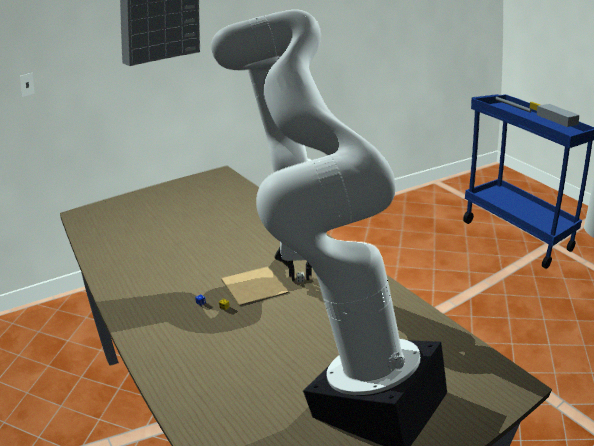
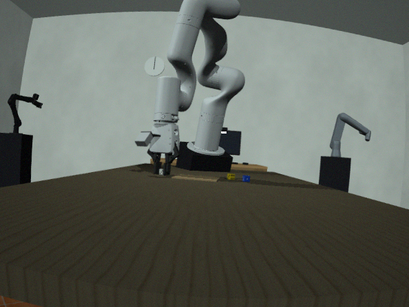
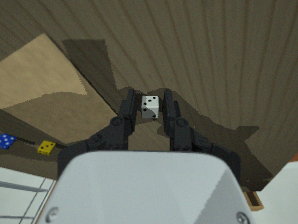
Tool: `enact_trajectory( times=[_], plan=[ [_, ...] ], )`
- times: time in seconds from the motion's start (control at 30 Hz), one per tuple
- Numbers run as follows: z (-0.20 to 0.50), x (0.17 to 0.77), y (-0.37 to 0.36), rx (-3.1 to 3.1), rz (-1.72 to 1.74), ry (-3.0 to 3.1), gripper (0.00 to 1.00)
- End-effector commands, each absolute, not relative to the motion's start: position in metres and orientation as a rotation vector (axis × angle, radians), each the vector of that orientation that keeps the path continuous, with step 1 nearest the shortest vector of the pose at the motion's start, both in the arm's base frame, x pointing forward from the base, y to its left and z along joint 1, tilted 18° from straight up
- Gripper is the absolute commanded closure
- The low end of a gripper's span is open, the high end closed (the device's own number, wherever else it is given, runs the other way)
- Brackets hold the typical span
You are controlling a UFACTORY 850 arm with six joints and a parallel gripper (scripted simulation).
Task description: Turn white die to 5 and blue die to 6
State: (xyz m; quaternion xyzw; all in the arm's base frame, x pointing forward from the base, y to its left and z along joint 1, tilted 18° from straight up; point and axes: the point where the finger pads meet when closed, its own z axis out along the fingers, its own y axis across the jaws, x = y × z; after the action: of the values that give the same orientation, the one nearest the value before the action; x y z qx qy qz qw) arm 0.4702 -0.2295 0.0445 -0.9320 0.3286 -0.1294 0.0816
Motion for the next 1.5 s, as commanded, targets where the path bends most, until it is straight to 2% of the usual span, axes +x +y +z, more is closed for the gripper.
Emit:
enact_trajectory(
  times=[0.0, 1.0, 1.03, 1.47],
  plan=[
    [0.0449, 0.4707, -0.2299, -2.785, -0.390, 0.982, 0.64],
    [0.0449, 0.4707, -0.2299, -2.785, -0.390, 0.982, 0.64],
    [0.0449, 0.4707, -0.2299, -2.785, -0.390, 0.982, 0.85],
    [0.0449, 0.4707, -0.2299, -2.785, -0.390, 0.982, 0.85]
  ],
)
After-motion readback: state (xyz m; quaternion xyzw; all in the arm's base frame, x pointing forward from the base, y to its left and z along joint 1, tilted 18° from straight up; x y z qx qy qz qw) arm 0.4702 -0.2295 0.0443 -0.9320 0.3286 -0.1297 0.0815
